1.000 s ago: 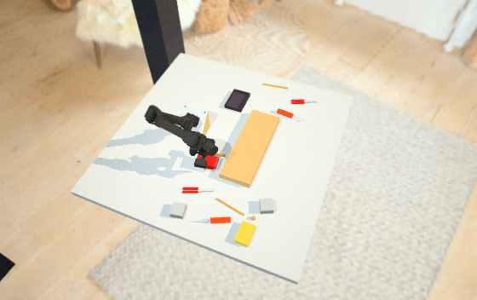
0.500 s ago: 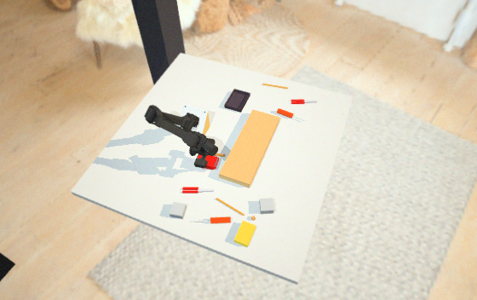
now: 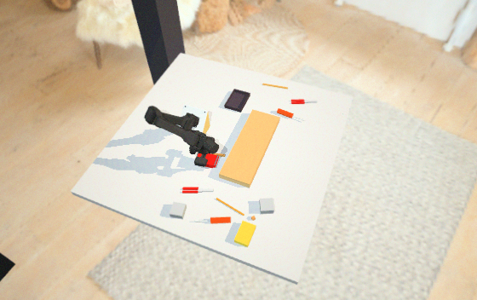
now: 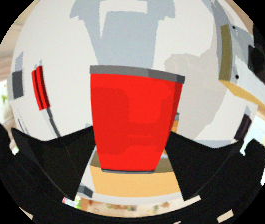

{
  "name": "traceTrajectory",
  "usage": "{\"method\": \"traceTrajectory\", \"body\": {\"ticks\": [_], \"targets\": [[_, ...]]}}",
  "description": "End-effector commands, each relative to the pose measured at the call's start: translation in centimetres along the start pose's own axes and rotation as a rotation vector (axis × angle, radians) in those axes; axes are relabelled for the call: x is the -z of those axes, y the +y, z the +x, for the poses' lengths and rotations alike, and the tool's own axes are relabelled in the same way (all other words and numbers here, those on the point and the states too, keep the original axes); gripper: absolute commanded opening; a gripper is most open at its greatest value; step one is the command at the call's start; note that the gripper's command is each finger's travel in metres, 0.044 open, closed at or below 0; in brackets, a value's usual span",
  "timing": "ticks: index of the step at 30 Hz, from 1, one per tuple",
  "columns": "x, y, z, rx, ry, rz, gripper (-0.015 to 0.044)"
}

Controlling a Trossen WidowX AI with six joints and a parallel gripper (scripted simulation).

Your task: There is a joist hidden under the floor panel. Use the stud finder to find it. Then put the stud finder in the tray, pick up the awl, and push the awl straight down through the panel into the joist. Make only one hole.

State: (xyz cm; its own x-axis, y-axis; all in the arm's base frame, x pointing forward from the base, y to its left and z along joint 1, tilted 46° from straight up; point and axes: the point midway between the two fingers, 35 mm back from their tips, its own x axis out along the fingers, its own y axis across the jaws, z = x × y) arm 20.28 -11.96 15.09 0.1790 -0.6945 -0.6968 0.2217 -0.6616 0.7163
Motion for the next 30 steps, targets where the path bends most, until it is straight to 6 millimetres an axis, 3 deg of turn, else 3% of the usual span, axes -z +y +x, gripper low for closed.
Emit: {"method": "traceTrajectory", "body": {"ticks": [1, 17, 30], "targets": [[0.2, 0.3, -0.7, -0.006, 0.007, 0.008, 0.0000], [0.3, 0.2, -2.5, -0.007, 0.007, 0.007, 0.0000], [0.3, -3.9, -2.4, -0.005, 0.005, 0.006, 0.0000]]}}
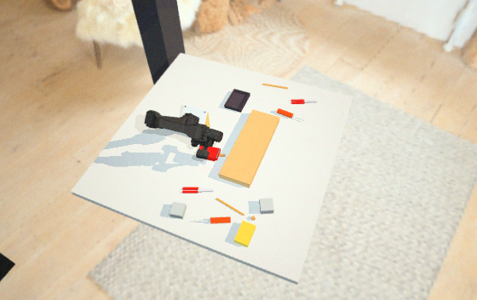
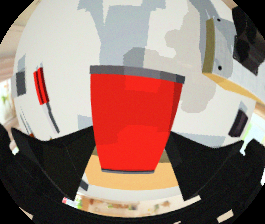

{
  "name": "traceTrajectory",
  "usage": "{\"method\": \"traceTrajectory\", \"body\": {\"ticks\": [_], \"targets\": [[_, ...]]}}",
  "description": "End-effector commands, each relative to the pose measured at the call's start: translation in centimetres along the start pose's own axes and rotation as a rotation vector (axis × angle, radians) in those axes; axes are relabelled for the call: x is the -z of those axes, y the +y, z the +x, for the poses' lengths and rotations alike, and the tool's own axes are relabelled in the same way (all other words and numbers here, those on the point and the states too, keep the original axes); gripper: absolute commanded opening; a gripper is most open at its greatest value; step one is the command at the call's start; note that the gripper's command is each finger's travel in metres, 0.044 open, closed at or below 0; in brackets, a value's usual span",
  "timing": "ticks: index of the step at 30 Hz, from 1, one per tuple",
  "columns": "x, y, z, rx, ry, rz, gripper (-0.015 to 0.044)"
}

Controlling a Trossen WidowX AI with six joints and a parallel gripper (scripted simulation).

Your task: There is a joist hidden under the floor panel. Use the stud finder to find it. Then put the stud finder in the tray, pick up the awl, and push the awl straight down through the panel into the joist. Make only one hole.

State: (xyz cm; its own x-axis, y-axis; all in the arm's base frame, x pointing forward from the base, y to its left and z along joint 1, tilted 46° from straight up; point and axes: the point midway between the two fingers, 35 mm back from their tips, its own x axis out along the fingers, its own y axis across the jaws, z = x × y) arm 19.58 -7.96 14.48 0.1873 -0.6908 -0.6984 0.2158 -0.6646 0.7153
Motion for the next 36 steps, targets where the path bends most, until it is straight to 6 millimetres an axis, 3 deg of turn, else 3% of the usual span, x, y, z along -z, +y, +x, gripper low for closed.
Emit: {"method": "traceTrajectory", "body": {"ticks": [1, 36], "targets": [[-0.17, -0.62, 0.05, -0.006, -0.004, 0.000, 0.0000], [-0.18, 0.05, 0.21, 0.193, -0.017, 0.010, 0.0000]]}}
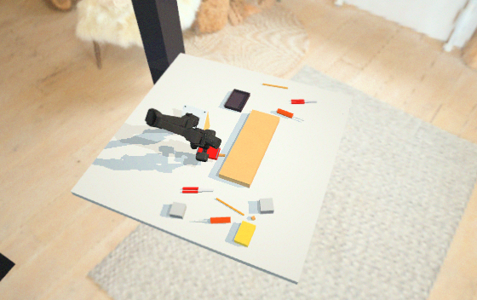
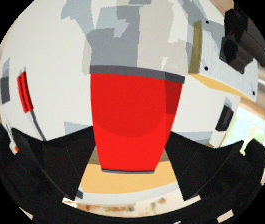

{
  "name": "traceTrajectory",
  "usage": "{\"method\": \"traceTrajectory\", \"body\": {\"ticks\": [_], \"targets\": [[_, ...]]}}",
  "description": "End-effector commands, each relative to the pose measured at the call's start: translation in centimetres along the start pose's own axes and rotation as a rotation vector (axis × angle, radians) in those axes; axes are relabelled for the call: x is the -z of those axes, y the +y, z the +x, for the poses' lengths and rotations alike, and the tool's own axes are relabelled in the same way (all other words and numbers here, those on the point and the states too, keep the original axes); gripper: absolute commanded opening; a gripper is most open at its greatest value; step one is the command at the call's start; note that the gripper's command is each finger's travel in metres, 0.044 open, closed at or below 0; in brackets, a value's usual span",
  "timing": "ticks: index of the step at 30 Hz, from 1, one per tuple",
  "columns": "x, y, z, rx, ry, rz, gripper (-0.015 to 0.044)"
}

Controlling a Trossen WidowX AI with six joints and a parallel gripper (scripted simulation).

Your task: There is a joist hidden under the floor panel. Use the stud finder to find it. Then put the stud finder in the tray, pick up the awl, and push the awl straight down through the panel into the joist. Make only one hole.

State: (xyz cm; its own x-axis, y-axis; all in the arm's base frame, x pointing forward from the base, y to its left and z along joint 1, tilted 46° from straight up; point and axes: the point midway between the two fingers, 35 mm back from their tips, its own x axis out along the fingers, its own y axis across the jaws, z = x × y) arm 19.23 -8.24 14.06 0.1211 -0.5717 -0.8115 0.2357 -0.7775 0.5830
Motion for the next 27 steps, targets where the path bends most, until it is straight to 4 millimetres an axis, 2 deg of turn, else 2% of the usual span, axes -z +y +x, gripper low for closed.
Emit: {"method": "traceTrajectory", "body": {"ticks": [1, 27], "targets": [[0.22, 0.22, -0.27, 0.024, 0.011, 0.002, 0.0000], [0.23, 0.69, -0.28, 0.167, 0.011, 0.006, 0.0000]]}}
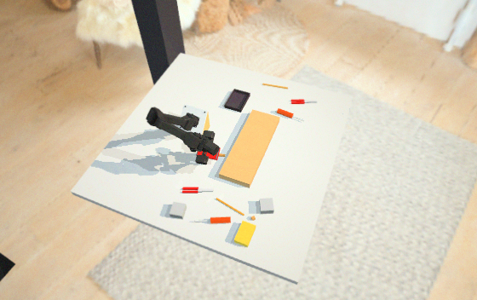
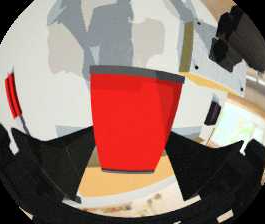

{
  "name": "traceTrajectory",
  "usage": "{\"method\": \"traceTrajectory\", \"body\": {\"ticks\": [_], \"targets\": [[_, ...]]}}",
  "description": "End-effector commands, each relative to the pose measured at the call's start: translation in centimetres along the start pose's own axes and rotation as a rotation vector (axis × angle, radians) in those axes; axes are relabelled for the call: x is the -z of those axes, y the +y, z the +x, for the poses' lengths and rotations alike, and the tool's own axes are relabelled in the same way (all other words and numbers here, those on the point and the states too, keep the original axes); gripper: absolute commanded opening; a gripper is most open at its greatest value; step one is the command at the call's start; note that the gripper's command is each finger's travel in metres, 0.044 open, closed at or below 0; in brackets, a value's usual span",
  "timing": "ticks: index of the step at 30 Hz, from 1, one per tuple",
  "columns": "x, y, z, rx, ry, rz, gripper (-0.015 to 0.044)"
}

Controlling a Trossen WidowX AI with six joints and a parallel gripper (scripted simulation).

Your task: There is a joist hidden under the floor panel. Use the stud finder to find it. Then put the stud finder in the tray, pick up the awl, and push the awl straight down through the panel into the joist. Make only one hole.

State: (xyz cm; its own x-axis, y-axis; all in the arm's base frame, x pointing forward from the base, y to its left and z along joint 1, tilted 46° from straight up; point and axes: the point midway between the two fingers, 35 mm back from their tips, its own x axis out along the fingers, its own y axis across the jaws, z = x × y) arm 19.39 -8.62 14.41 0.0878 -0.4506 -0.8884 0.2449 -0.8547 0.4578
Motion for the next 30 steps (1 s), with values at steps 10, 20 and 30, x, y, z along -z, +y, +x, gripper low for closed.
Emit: {"method": "traceTrajectory", "body": {"ticks": [10, 20, 30], "targets": [[0.17, 0.28, -0.23, 0.083, 0.006, 0.001, 0.0000], [0.18, 0.47, -0.25, 0.146, 0.009, 0.006, 0.0000], [0.20, 0.70, -0.31, 0.208, 0.017, 0.012, 0.0000]]}}
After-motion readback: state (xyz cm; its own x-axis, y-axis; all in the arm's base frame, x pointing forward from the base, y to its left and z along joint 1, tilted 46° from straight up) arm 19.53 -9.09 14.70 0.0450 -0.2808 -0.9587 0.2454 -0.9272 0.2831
